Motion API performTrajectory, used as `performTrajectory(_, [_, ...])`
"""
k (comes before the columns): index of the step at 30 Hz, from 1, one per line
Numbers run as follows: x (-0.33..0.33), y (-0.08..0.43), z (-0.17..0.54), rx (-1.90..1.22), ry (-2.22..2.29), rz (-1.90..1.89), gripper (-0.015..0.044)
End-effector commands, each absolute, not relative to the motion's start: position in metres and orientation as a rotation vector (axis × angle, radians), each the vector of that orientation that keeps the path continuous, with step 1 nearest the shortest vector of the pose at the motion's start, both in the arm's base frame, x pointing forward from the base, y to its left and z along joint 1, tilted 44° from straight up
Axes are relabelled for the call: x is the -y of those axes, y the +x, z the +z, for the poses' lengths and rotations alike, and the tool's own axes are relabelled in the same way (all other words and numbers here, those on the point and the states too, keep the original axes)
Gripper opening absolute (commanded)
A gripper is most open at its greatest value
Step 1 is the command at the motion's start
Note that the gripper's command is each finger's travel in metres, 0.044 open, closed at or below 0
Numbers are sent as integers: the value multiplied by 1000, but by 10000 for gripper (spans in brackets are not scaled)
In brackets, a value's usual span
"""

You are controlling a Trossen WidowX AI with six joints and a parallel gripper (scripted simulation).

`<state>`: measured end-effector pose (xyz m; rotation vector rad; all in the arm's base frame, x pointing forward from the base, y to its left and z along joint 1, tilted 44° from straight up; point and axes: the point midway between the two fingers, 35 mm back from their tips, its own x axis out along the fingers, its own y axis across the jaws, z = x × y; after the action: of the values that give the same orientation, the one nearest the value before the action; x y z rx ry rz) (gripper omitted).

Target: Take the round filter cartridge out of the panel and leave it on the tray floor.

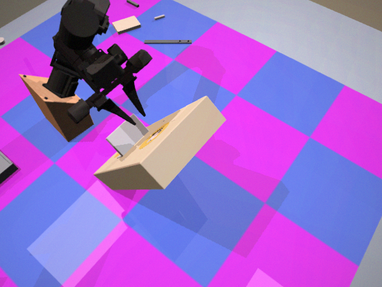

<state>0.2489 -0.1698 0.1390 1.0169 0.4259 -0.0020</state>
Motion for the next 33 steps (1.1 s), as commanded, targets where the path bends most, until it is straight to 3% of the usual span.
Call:
performTrajectory(1, [169, 255, 134, -432, 1028, -8, 108])
performTrajectory(33, [162, 282, 125, -417, 1032, -3, 108])
